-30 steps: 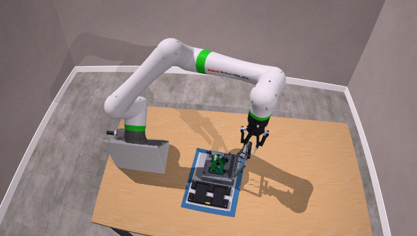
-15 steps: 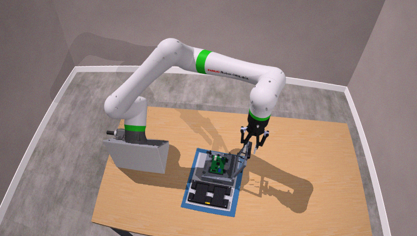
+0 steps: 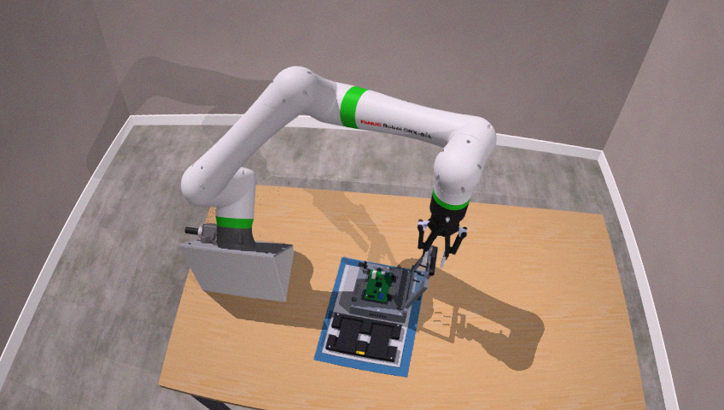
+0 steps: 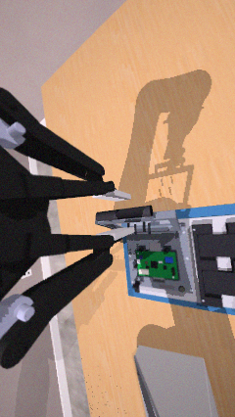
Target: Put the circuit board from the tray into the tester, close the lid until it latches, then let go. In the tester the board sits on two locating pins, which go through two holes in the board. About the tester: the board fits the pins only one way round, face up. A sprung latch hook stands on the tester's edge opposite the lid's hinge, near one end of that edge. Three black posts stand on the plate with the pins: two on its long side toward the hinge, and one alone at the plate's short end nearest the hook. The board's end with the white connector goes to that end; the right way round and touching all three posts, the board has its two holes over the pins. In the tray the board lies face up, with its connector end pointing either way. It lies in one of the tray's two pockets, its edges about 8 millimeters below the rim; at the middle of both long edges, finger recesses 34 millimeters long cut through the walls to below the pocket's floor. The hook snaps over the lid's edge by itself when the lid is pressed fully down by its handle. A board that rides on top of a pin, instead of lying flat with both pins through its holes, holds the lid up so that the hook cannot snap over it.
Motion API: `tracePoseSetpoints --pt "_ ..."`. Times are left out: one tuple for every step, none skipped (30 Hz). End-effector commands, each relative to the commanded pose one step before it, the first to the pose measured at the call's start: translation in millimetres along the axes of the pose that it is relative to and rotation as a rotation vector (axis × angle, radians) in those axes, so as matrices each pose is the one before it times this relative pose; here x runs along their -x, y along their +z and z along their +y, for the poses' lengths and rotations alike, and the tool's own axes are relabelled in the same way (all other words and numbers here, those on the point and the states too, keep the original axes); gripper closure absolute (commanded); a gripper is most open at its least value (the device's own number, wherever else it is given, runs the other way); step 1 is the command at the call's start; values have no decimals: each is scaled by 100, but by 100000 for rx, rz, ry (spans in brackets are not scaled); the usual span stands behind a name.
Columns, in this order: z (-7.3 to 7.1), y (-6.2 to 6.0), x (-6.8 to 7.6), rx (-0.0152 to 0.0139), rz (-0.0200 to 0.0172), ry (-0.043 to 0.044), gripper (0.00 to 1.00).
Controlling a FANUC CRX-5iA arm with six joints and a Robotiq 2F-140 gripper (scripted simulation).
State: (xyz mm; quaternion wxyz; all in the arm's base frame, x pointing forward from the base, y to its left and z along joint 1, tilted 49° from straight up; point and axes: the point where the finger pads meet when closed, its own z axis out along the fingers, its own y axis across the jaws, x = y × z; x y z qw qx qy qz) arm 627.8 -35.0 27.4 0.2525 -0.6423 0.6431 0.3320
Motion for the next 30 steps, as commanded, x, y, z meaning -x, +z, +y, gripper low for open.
tracePoseSetpoints --pt "-9 -27 -6 -50 17 3 70" --pt "0 0 0 0 0 0 70" --pt "0 0 0 0 0 0 70" --pt "0 0 0 0 0 0 70" --pt "0 0 0 0 0 0 70" --pt "0 0 0 0 0 0 70" --pt "0 0 0 0 0 0 70" --pt "0 0 0 0 0 0 70" --pt "0 0 0 0 0 0 70" --pt "0 0 0 0 0 0 70" --pt "0 0 0 0 0 0 100" --pt "0 0 0 0 0 0 100" --pt "0 0 0 0 0 0 100" --pt "0 0 0 0 0 0 100" --pt "0 0 0 0 0 0 100" --pt "0 0 0 0 0 0 100" --pt "0 0 0 0 0 0 100" --pt "0 0 0 0 0 0 100" --pt "0 0 0 0 0 0 100" --pt "0 0 0 0 0 0 100" --pt "0 0 0 0 0 0 100" --pt "0 0 0 0 0 0 100" --pt "0 0 0 0 0 0 100" --pt "0 0 0 0 0 0 100" --pt "0 0 0 0 0 0 100" --pt "0 0 0 0 0 0 100" --pt "0 0 0 0 0 0 100" --pt "0 0 0 0 0 0 100" --pt "0 0 0 0 0 0 100" --pt "0 0 0 0 0 0 100"
